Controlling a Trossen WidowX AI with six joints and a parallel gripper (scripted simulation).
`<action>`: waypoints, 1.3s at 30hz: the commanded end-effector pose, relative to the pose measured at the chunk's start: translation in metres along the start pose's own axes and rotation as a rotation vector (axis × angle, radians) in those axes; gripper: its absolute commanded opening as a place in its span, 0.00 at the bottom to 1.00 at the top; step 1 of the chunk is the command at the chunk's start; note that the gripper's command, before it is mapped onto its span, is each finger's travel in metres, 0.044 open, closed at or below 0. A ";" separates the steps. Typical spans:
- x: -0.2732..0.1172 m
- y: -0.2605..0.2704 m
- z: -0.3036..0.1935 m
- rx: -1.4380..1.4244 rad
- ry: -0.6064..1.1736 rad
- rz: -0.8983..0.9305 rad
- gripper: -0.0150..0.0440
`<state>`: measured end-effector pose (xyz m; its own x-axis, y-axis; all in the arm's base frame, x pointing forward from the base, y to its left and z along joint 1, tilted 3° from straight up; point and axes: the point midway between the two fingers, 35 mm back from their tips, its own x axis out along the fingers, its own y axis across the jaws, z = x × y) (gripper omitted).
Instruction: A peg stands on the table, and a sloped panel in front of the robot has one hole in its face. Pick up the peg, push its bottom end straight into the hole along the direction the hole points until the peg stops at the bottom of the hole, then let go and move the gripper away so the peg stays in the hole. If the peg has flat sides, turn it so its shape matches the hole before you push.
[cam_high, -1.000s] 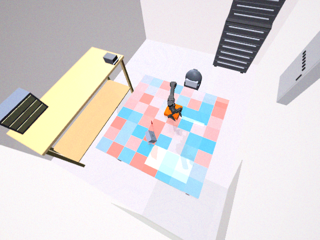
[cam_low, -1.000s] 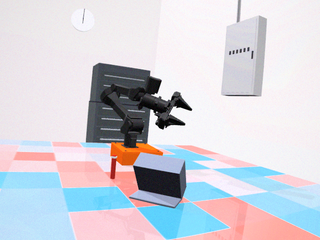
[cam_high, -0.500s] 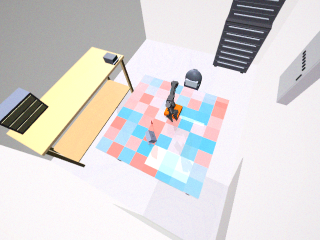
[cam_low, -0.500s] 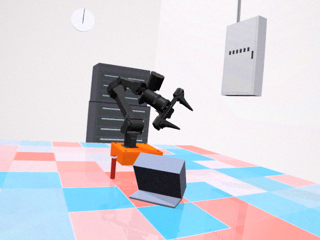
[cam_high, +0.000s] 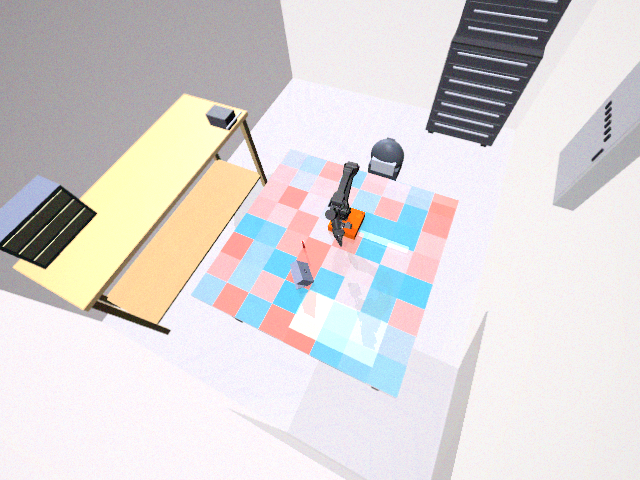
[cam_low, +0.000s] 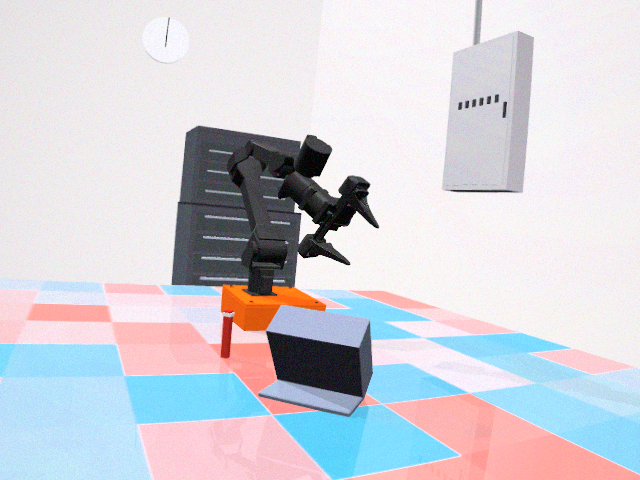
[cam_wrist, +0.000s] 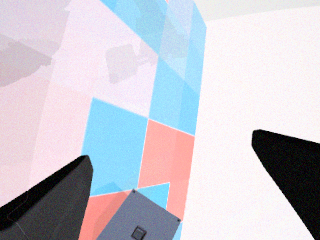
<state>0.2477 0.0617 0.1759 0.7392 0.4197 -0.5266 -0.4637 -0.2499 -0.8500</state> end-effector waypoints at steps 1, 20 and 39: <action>0.000 -0.001 -0.015 0.144 0.047 0.038 1.00; 0.001 0.014 -0.073 0.782 0.261 0.185 1.00; -0.007 0.040 -0.127 1.403 0.533 0.251 1.00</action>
<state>0.2849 -0.0507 0.1450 0.5402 0.0877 -0.8369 -0.5299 0.8080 -0.2574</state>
